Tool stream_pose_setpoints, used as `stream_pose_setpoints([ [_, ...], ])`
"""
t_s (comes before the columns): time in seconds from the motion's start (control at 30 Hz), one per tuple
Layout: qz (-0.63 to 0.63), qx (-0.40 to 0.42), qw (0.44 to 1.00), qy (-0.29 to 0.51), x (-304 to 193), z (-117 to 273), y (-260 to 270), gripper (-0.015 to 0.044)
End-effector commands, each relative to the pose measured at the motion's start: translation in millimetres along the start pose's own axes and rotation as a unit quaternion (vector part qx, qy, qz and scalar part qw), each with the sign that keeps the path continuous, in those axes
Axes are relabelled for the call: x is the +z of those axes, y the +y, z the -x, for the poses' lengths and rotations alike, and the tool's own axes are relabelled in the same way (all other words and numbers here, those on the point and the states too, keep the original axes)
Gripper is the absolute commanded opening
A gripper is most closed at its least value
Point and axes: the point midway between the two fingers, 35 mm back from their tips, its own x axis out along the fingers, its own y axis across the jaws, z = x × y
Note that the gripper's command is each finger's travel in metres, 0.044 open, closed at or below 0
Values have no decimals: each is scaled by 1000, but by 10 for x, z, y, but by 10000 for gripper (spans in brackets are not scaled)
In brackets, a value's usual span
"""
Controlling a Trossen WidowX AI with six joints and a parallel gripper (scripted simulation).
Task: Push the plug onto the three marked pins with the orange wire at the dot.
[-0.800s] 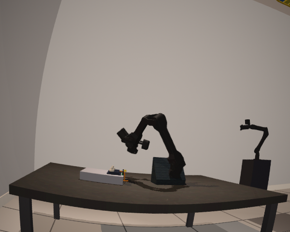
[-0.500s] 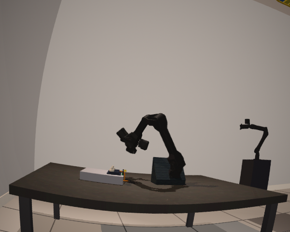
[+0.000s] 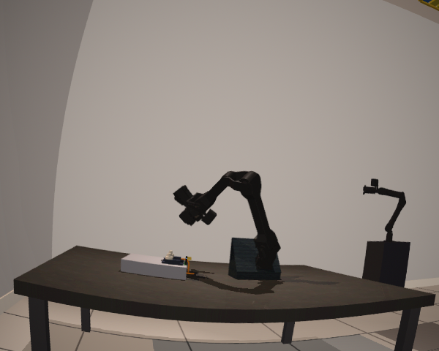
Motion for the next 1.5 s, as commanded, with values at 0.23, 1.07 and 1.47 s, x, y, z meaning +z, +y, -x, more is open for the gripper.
stream_pose_setpoints([
  [0.23,-129,-75,987,-57,-43,492,-361,115],
  [1.07,-387,-190,865,-258,-155,1800,-897,115],
  [1.47,-477,-208,766,-377,-257,2499,-983,115],
])
